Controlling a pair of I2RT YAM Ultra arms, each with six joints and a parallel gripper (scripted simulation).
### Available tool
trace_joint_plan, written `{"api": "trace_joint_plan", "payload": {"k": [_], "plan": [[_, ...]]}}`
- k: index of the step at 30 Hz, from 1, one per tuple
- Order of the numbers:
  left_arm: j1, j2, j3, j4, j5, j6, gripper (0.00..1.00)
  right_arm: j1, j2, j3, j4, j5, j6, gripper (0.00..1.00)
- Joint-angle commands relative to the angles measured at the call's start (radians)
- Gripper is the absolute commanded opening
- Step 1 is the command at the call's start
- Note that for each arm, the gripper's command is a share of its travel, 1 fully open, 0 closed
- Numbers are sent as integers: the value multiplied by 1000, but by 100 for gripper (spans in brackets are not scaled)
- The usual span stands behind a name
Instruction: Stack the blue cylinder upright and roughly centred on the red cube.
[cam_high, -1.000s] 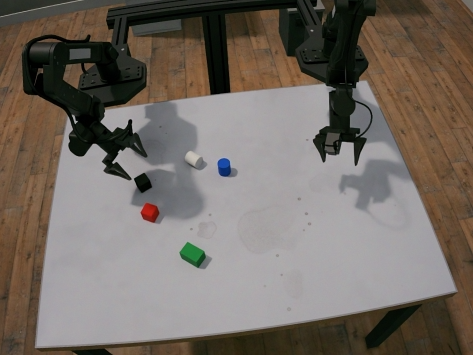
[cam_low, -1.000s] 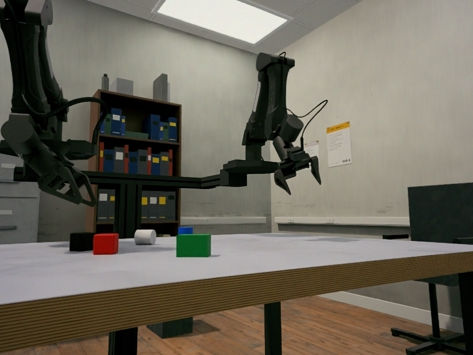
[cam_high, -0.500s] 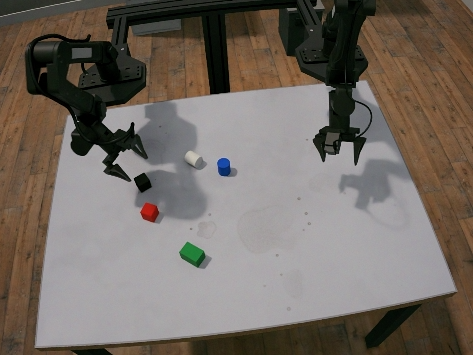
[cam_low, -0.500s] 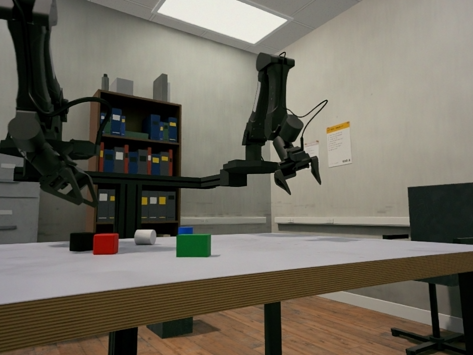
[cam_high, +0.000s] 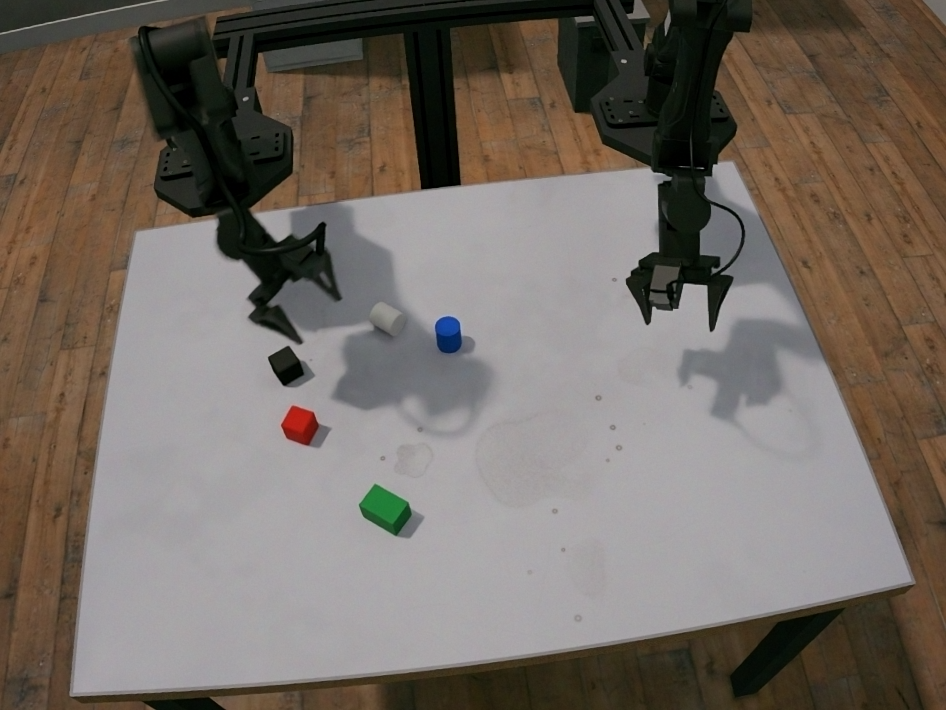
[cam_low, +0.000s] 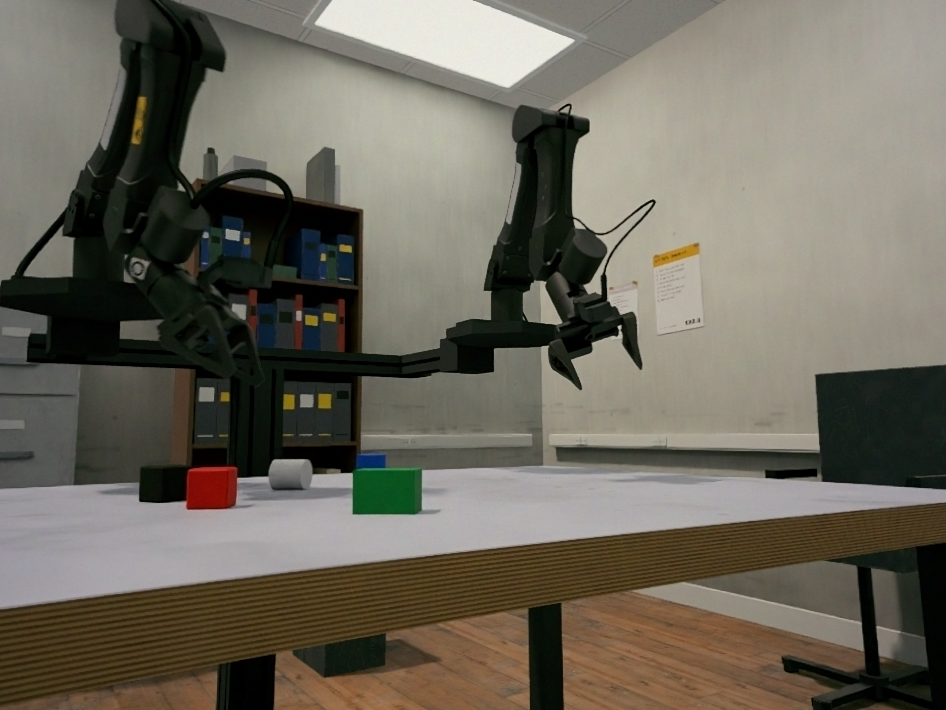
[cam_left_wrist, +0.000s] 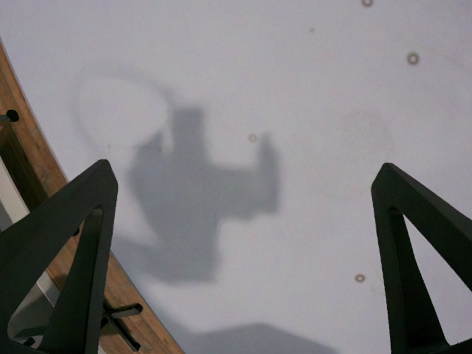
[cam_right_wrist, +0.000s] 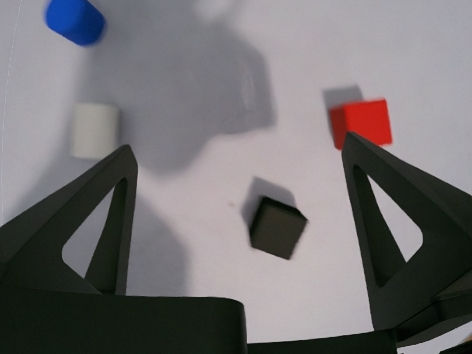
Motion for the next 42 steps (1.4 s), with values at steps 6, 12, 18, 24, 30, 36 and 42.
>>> {"api": "trace_joint_plan", "payload": {"k": [6, 12, 18, 24, 30, 36, 42], "plan": [[0, -6, 2, 4, 0, 0, 100, 299, -85, -110, 205, 209, 342, 100], [0, -6, 2, 4, 0, 0, 100, 463, -103, -149, 267, 273, 433, 100], [0, -6, 2, 4, 0, 0, 100, 662, -108, -188, 332, 358, 514, 100], [0, -6, 2, 4, 0, 0, 100, 682, -101, -191, 329, 365, 510, 100], [0, -6, 2, 4, 0, 0, 100, 683, -100, -191, 331, 366, 510, 100], [0, -6, 2, 4, 0, 0, 100, 683, -100, -191, 331, 367, 510, 100], [0, -6, 2, 4, 0, 0, 100, 689, -60, -144, 322, 389, 530, 100]]}}
